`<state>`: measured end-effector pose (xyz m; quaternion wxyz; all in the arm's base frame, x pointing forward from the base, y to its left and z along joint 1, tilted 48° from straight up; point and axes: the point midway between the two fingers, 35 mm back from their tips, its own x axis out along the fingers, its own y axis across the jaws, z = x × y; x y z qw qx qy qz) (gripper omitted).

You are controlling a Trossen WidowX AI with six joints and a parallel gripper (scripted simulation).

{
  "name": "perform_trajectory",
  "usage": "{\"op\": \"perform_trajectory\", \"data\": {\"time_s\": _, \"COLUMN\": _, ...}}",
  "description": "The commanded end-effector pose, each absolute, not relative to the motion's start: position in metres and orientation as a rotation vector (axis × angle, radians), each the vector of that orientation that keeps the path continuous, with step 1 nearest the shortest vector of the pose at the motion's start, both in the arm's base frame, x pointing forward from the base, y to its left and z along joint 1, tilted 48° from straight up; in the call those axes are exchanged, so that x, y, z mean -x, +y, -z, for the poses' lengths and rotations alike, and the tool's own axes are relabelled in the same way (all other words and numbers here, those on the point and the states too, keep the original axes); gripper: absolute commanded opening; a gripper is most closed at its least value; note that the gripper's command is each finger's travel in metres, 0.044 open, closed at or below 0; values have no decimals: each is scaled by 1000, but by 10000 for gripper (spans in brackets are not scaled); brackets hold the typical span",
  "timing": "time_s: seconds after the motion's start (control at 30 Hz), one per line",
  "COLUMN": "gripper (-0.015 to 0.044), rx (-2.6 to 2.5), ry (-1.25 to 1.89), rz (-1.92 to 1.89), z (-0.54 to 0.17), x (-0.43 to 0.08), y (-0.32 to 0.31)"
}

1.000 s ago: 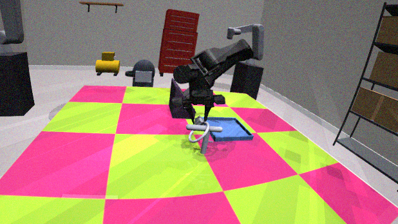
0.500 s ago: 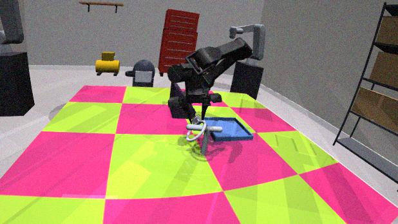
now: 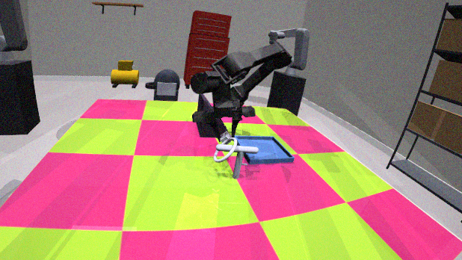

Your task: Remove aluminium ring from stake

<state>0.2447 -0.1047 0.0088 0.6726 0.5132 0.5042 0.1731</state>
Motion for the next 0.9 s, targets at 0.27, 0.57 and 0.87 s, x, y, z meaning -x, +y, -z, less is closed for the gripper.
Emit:
{"op": "perform_trajectory", "data": {"time_s": 0.27, "gripper": 0, "rx": -1153, "ry": 1136, "rz": -390, "z": -6, "x": -242, "y": -114}}
{"op": "perform_trajectory", "data": {"time_s": 0.57, "gripper": 0, "rx": -1153, "ry": 1136, "rz": -389, "z": -2, "x": -240, "y": -119}}
{"op": "perform_trajectory", "data": {"time_s": 0.87, "gripper": 0, "rx": -1153, "ry": 1137, "rz": -389, "z": 2, "x": -239, "y": -122}}
